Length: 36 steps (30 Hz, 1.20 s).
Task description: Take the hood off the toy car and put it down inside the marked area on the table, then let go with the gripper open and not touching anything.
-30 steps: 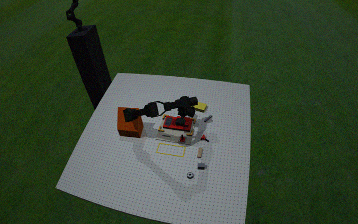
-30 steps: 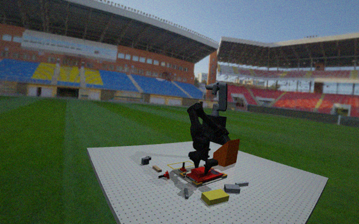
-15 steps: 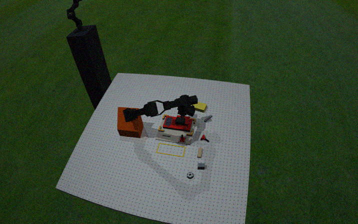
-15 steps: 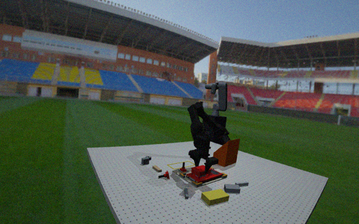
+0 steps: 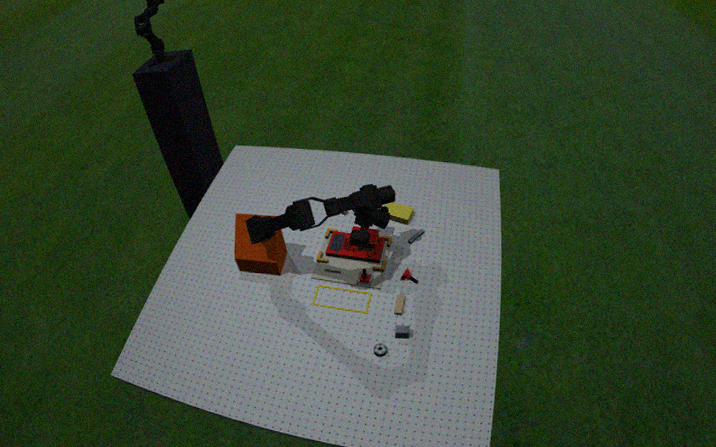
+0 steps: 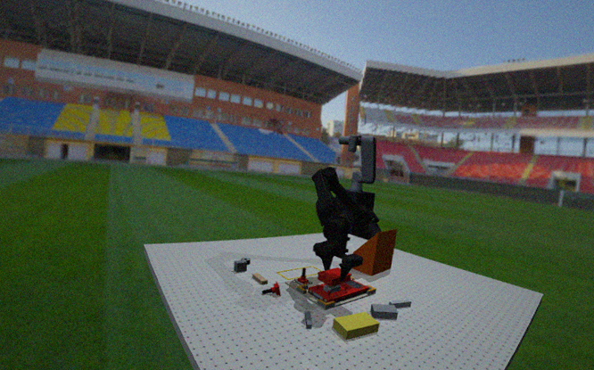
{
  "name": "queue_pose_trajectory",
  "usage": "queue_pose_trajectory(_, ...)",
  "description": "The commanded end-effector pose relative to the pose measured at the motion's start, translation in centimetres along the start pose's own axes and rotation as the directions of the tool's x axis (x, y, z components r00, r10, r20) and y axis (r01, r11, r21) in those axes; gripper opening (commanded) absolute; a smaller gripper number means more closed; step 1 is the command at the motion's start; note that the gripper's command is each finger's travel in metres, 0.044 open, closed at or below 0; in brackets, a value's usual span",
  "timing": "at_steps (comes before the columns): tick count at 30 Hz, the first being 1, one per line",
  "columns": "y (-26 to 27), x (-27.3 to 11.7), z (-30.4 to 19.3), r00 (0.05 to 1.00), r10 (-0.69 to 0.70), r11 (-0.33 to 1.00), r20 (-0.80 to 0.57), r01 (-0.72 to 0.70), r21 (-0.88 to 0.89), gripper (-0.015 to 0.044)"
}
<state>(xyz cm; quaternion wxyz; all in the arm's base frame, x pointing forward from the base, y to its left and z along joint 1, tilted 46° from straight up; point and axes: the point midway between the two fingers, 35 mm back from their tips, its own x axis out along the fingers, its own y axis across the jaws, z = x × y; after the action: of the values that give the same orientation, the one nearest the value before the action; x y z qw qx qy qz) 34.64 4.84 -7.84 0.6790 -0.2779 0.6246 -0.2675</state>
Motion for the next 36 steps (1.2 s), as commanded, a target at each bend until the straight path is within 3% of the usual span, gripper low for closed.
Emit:
queue_pose_trajectory(1,0.1,-2.5,0.5,1.0,0.016,1.0,0.02,-0.016,0.013,0.0)
queue_pose_trajectory(11,-0.8,-3.0,0.4,1.0,0.01,1.0,0.017,-0.009,-0.007,0.0)
queue_pose_trajectory(36,-14.4,-3.6,-0.2,0.999,0.027,1.0,0.018,-0.027,-0.007,0.0)
